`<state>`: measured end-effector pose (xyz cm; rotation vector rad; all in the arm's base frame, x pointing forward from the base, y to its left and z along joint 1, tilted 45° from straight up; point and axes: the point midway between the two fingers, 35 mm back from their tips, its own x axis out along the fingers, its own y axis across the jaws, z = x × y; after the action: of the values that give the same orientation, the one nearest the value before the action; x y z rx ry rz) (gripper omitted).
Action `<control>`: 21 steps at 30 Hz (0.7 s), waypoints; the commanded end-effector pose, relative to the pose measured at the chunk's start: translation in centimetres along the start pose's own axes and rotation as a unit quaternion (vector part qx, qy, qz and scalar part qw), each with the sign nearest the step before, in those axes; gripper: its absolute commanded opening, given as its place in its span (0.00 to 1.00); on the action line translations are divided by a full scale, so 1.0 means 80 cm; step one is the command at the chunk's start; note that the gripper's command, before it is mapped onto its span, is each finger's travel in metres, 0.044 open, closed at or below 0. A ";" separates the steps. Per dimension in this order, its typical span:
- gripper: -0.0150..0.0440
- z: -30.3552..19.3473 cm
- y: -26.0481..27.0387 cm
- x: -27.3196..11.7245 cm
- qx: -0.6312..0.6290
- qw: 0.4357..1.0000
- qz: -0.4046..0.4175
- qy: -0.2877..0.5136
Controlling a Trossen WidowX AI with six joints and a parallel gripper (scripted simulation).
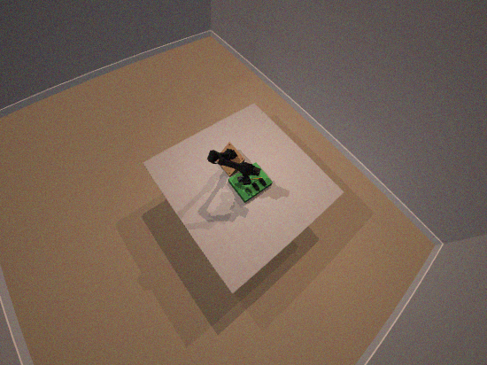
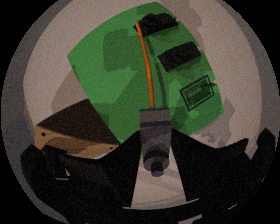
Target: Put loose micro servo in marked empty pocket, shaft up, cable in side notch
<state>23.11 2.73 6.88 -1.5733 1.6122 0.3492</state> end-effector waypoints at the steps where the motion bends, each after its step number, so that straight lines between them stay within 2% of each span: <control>1: 0.25 -0.015 -0.008 -0.003 -0.002 1.000 -0.006 -0.002; 7: 0.25 -0.015 -0.008 -0.003 0.040 0.999 -0.006 -0.002; 21: 0.25 -0.015 -0.008 -0.003 0.277 0.961 -0.005 -0.004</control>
<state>23.18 1.96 7.83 -1.2249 1.5505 -0.0198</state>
